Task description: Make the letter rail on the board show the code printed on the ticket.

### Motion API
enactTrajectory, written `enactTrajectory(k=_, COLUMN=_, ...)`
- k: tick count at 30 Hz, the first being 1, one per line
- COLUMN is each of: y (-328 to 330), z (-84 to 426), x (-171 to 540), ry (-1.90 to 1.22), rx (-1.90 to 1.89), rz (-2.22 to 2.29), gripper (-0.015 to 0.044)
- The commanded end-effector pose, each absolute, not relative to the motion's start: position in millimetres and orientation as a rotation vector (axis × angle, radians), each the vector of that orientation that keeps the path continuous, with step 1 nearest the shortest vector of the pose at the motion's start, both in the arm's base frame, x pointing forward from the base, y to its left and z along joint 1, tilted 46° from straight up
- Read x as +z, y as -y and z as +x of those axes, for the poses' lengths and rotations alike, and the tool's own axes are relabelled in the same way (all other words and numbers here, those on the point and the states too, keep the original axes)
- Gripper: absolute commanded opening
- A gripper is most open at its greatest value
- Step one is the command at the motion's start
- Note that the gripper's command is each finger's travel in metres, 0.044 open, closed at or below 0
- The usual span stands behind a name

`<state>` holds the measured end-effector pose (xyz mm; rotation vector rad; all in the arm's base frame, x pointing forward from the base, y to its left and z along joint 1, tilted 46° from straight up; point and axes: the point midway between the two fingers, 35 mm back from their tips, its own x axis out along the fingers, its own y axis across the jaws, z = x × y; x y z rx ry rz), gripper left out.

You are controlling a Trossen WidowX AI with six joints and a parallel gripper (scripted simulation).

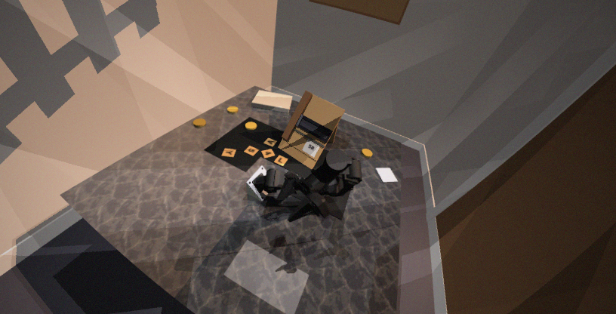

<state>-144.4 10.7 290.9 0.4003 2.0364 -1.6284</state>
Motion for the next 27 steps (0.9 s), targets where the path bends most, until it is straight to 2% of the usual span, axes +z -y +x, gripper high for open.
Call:
enactTrajectory(k=1, y=-13.2, z=-144.4, x=289.4, ry=-2.024, rx=-1.645, rz=0.424, gripper=0.0426)
enactTrajectory(k=4, y=-46.8, z=-140.7, x=268.3, ry=-1.829, rx=-1.871, rz=0.754, gripper=0.0440)
enactTrajectory(k=11, y=-125.8, z=-94.6, x=212.5, ry=-1.114, rx=-2.406, rz=1.674, gripper=0.0440)
enactTrajectory(k=20, y=-160.6, z=-32.6, x=176.6, ry=-0.372, rx=-2.657, rz=2.375, gripper=0.0440)
enactTrajectory(k=27, y=-167.9, z=22.6, x=155.5, ry=0.324, rx=-2.683, rz=2.909, gripper=0.0440)
